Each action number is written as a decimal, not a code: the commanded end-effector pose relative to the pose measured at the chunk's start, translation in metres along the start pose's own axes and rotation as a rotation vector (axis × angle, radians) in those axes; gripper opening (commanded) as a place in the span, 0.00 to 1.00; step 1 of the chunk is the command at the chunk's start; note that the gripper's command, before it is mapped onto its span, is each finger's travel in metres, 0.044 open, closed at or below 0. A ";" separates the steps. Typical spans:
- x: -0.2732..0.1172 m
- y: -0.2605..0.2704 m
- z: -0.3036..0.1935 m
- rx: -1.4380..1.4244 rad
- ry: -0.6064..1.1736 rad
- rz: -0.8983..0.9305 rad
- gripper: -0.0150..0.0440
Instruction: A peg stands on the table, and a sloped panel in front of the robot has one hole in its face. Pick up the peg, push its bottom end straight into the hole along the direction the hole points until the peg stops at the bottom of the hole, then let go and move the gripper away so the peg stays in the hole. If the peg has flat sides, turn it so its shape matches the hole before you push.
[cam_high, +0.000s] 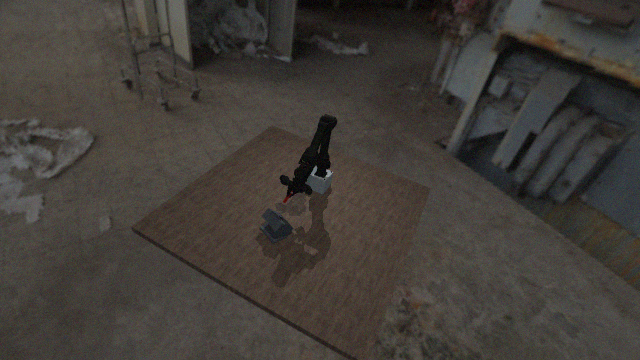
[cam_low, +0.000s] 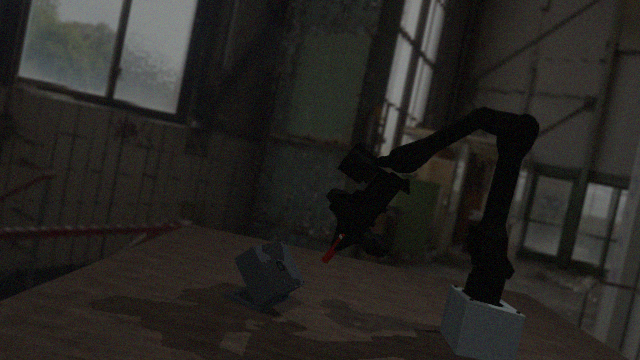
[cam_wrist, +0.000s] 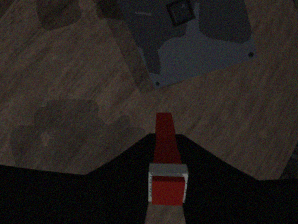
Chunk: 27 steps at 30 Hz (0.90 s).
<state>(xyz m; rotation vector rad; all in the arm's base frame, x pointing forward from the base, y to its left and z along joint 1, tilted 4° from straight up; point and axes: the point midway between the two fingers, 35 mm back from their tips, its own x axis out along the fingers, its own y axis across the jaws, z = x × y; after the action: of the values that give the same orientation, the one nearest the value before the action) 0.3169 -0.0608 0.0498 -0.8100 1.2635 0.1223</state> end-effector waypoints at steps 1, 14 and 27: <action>-0.003 0.002 0.004 -0.038 -0.015 -0.023 0.25; -0.010 0.007 0.020 -0.142 -0.058 -0.088 0.25; -0.019 0.012 0.034 -0.241 -0.100 -0.153 0.25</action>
<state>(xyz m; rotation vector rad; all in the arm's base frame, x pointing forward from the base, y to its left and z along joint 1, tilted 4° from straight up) 0.3320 -0.0289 0.0610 -1.0607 1.1203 0.1860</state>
